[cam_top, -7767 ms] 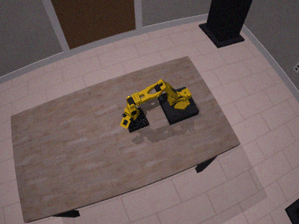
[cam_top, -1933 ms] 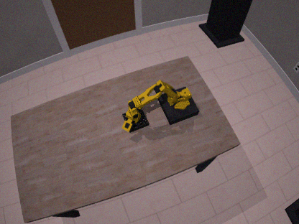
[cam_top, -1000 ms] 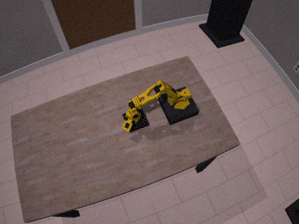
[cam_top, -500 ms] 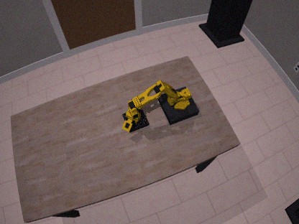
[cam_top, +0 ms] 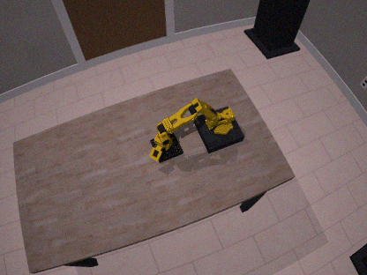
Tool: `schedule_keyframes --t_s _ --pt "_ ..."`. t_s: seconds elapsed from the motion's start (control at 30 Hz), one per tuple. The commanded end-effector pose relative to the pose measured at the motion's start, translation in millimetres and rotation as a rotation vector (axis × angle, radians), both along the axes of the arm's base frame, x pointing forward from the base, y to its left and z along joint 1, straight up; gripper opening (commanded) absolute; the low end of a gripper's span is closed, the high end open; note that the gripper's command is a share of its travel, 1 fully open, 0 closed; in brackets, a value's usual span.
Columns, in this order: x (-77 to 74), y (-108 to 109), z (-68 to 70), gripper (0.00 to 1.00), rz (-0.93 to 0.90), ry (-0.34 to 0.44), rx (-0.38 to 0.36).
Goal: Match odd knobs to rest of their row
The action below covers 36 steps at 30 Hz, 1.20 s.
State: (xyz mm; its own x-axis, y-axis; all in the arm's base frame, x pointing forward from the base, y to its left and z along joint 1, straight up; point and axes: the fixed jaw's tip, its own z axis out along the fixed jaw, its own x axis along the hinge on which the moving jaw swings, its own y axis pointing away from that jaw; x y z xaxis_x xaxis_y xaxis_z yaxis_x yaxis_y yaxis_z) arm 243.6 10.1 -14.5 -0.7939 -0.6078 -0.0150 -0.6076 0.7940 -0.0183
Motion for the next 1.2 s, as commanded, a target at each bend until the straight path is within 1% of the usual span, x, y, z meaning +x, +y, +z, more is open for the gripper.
schedule_keyframes --t_s 0.0,0.27,0.77,0.83,1.17 --pt "-3.3 1.3 -2.3 0.01 0.011 0.021 0.005" --pt "-3.3 1.3 -2.3 0.01 0.011 0.021 0.005" --pt "-4.7 0.7 -2.3 0.01 0.272 0.022 0.002" --pt "-4.7 0.7 -2.3 0.01 0.272 0.022 0.002" --pt "-5.3 -0.1 -2.3 0.01 0.447 0.022 0.000"
